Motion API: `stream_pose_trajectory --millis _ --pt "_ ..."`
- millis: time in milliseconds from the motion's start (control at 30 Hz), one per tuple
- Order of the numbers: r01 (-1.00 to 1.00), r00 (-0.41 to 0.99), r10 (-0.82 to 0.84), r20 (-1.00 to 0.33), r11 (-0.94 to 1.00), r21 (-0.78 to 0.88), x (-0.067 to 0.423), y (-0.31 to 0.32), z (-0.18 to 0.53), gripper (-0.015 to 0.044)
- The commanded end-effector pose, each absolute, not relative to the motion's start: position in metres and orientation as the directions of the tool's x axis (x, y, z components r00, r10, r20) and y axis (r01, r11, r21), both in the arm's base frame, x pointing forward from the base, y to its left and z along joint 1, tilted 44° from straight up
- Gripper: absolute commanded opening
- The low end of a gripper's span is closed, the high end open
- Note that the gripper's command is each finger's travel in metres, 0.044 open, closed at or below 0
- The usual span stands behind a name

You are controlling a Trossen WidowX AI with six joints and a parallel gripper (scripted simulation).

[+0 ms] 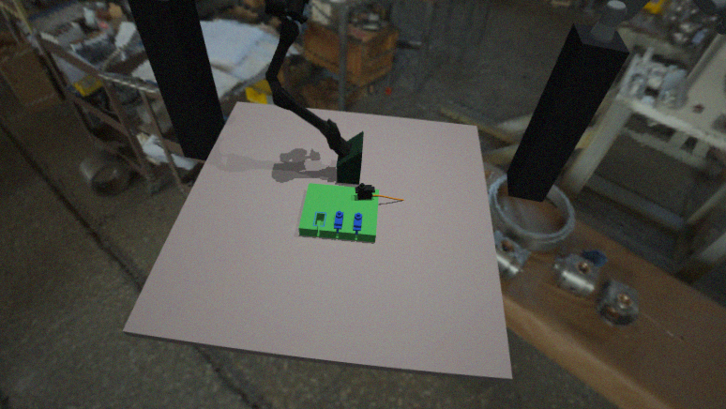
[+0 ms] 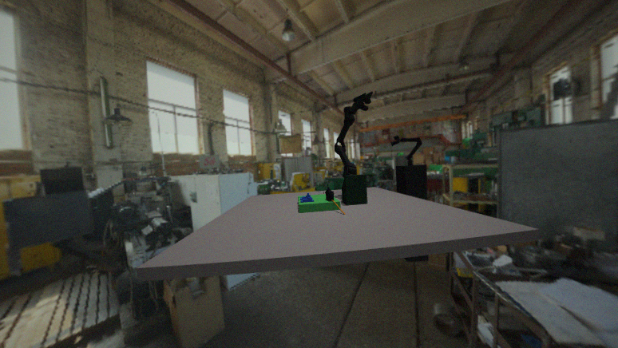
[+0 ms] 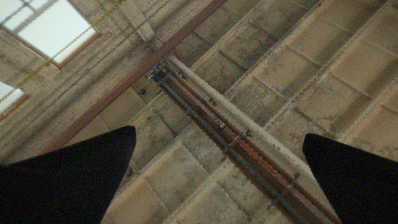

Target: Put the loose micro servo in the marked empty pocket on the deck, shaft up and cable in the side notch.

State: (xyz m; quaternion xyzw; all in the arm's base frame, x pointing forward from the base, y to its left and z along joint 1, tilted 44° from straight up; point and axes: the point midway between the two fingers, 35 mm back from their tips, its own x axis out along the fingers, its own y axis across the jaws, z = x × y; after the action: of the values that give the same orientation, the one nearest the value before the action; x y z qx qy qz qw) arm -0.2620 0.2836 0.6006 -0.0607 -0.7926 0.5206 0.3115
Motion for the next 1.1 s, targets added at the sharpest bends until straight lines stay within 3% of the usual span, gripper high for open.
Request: stream_pose_trajectory --millis 0,733,1067 --pt "-0.181 -0.783 0.514 0.349 0.349 -0.92 -0.261 0.321 0.569 0.044" --pt "-0.074 -0.635 0.772 0.02 -0.036 -0.997 -0.211 0.428 0.446 0.044" --pt "-0.105 -0.487 0.852 -0.19 -0.274 -0.956 -0.164 0.471 0.37 0.044"
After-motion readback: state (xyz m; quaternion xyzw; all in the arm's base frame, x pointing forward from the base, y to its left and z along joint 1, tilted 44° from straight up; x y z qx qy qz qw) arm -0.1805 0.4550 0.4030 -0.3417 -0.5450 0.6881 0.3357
